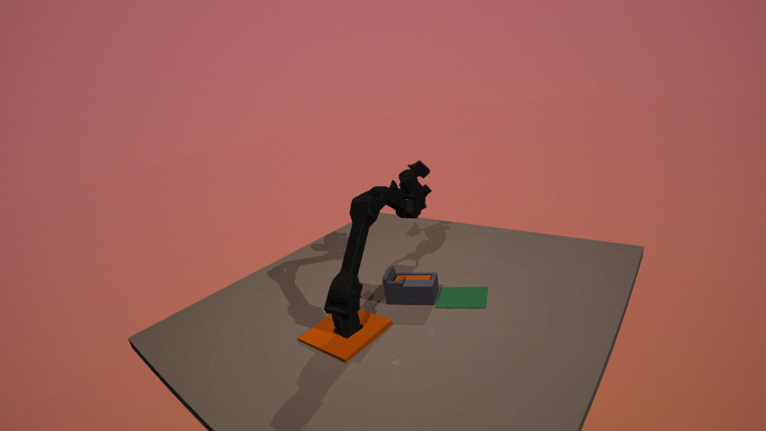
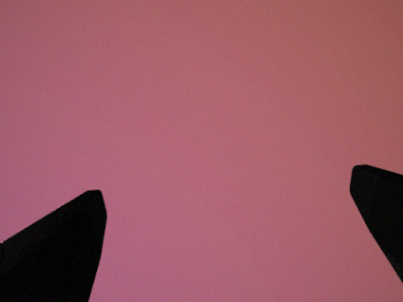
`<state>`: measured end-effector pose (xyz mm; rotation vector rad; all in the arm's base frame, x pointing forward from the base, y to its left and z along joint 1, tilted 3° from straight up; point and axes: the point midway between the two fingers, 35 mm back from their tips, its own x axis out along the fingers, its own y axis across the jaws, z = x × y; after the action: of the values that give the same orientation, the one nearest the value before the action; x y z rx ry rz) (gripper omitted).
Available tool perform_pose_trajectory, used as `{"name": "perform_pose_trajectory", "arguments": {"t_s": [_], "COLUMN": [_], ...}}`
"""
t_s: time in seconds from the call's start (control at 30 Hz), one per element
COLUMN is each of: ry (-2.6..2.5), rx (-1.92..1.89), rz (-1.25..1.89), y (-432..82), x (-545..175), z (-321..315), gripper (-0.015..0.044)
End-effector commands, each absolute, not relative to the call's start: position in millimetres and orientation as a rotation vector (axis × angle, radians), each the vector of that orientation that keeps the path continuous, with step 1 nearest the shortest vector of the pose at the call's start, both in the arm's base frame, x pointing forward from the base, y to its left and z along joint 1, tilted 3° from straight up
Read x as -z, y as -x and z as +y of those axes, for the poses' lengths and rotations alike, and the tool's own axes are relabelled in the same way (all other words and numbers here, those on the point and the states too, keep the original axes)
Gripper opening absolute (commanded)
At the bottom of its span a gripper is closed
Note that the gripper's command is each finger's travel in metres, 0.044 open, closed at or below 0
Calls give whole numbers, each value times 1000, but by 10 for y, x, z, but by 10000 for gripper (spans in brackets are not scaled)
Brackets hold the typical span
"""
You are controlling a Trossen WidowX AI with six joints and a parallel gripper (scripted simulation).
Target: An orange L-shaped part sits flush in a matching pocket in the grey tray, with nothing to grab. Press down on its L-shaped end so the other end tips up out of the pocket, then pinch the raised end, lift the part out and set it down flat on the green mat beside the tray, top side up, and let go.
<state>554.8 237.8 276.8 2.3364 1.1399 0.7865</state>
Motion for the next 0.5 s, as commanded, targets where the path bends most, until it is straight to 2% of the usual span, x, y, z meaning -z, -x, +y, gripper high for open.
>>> {"name": "perform_pose_trajectory", "arguments": {"t_s": [0.0,0.23,0.47], "ry": [-2330,-2062,-1548], "rx": [-780,-540,-252], "rz": [1129,867,767], "y": [-5555,-5638,-5388], "x": [-2767,-2630,-2277], "z": [2371,2124,1710], "gripper": [374,190,180]}}
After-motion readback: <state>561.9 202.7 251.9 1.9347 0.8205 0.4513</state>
